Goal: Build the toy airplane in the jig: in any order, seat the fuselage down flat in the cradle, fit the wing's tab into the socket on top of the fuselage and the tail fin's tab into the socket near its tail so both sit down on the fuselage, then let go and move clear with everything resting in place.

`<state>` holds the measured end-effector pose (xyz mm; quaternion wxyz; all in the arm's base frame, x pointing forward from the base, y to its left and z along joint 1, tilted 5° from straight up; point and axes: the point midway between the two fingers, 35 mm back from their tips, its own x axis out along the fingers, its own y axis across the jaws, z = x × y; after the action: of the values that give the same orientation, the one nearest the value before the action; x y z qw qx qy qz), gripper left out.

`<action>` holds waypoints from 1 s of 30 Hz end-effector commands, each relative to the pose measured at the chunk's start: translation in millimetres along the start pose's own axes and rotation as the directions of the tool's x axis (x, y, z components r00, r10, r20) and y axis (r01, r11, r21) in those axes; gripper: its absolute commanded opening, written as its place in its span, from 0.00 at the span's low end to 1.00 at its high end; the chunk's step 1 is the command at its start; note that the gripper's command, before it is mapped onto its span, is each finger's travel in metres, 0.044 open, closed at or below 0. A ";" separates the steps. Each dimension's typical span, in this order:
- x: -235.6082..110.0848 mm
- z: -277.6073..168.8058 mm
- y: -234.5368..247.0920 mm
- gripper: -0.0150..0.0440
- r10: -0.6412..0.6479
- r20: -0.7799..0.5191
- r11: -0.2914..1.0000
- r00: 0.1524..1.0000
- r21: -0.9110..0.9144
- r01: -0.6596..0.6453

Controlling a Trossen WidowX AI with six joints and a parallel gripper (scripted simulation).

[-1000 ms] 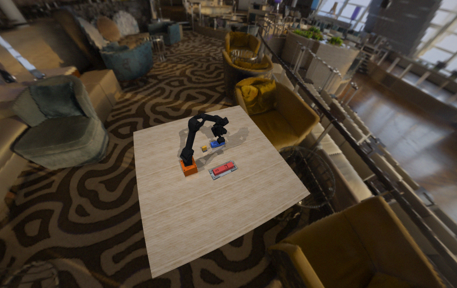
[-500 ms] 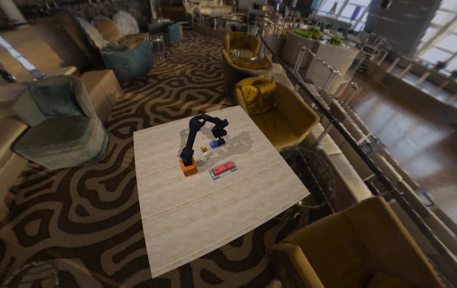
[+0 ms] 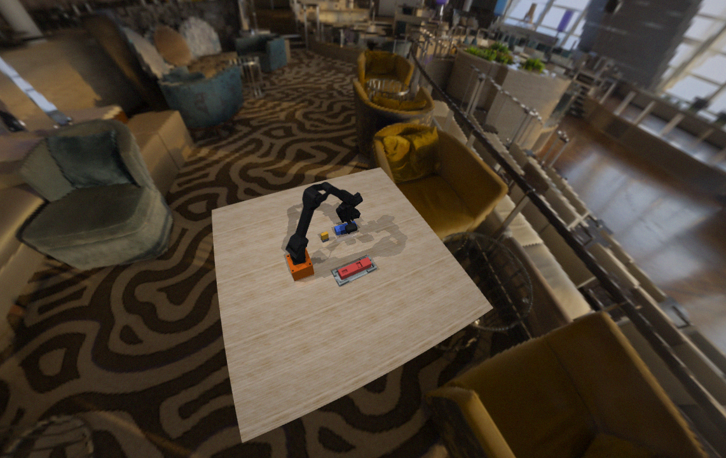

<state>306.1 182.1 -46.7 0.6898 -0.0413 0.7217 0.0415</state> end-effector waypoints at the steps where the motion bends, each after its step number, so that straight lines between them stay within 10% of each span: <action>1: 8.1 -2.0 -0.5 1.00 -0.001 -0.008 1.000 1.000 0.005 0.001; 25: 1.1 2.3 5.7 0.25 0.016 0.012 1.000 1.000 -0.009 -0.016; 30: -10.7 8.0 14.7 0.25 0.042 0.039 0.999 0.998 -0.031 -0.041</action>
<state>306.2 187.1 -49.3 0.6909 -0.0403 0.7202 0.0486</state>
